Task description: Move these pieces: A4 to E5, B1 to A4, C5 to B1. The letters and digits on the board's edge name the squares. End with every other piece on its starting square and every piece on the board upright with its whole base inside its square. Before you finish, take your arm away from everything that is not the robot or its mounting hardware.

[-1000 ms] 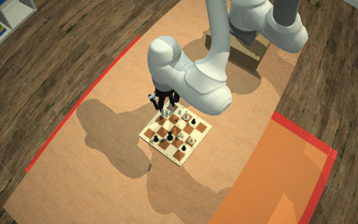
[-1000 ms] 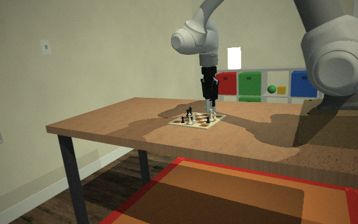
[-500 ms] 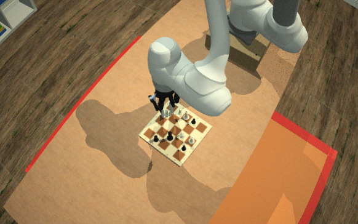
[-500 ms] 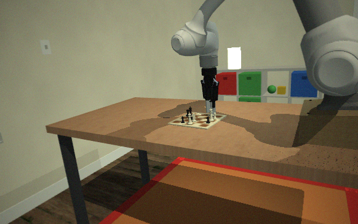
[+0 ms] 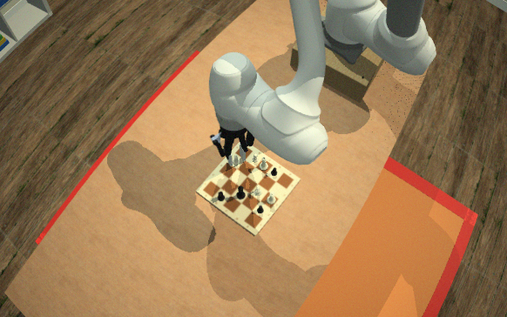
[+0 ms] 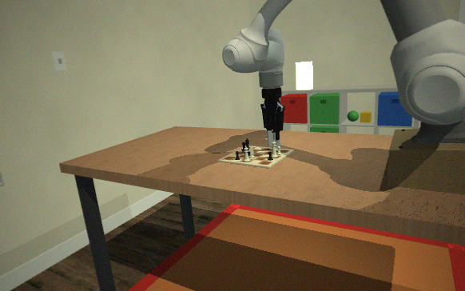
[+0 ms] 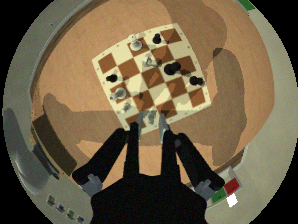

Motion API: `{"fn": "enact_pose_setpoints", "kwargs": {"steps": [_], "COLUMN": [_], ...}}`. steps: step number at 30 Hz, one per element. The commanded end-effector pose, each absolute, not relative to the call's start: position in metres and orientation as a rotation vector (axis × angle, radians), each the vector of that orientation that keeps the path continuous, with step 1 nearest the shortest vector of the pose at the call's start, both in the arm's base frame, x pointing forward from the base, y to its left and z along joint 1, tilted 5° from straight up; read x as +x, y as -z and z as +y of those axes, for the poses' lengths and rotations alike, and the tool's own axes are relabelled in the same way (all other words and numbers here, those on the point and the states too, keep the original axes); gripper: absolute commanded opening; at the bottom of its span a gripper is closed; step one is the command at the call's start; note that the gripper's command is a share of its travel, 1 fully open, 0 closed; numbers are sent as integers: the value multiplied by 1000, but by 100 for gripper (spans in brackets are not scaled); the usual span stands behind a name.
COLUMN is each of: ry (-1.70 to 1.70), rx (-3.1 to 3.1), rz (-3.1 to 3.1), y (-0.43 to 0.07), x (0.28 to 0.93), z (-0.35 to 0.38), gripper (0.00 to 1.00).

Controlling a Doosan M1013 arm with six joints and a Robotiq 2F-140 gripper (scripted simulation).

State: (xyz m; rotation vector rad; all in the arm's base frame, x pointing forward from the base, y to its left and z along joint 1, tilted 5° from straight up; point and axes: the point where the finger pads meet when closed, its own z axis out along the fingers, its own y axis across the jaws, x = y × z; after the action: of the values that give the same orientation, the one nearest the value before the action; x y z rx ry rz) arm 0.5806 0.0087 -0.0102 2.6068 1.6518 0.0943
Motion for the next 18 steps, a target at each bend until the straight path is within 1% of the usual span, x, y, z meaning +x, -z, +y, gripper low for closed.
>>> {"fn": "enact_pose_setpoints", "kwargs": {"steps": [1,12,13,18], "ry": [-95,-95,-95,-95], "rx": [2607,2607,2607,2607], "rz": [1652,1652,1652,1652], "y": [10,10,10,10], "x": [581,581,581,581], "z": [9,9,9,9], "gripper": [22,22,0,0]}}
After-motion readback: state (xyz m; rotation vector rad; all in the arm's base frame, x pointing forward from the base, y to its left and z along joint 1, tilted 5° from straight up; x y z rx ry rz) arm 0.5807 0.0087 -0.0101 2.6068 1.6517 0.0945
